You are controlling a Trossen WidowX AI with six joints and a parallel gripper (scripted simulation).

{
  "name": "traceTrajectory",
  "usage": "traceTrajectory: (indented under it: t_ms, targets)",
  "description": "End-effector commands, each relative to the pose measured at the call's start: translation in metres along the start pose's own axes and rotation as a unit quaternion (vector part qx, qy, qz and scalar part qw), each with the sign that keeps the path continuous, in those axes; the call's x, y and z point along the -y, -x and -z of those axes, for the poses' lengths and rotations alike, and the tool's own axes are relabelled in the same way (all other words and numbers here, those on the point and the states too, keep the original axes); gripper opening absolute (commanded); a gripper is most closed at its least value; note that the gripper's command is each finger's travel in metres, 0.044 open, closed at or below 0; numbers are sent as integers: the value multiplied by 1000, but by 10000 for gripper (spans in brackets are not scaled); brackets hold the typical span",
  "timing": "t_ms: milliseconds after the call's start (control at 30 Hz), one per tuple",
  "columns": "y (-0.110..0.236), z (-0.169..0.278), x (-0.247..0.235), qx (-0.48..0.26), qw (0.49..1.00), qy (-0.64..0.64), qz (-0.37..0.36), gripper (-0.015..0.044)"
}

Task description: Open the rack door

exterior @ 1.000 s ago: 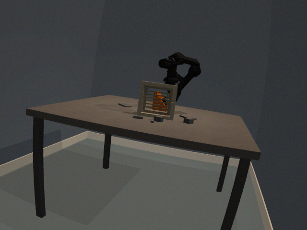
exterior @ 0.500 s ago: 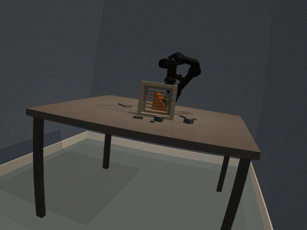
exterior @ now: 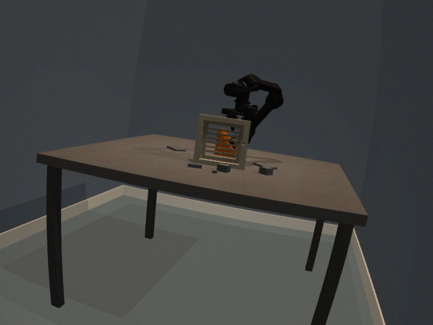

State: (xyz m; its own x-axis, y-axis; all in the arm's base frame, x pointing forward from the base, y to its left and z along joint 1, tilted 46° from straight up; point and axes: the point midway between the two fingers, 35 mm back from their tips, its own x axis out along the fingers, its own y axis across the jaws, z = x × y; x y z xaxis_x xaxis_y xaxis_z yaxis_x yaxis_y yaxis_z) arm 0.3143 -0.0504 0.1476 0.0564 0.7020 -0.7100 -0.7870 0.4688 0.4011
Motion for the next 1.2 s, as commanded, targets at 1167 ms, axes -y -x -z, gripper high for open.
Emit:
traceTrajectory:
  t_ms: [1167]
  targets:
    - [1, 0, 0, -1, 577, -816, 4, 300]
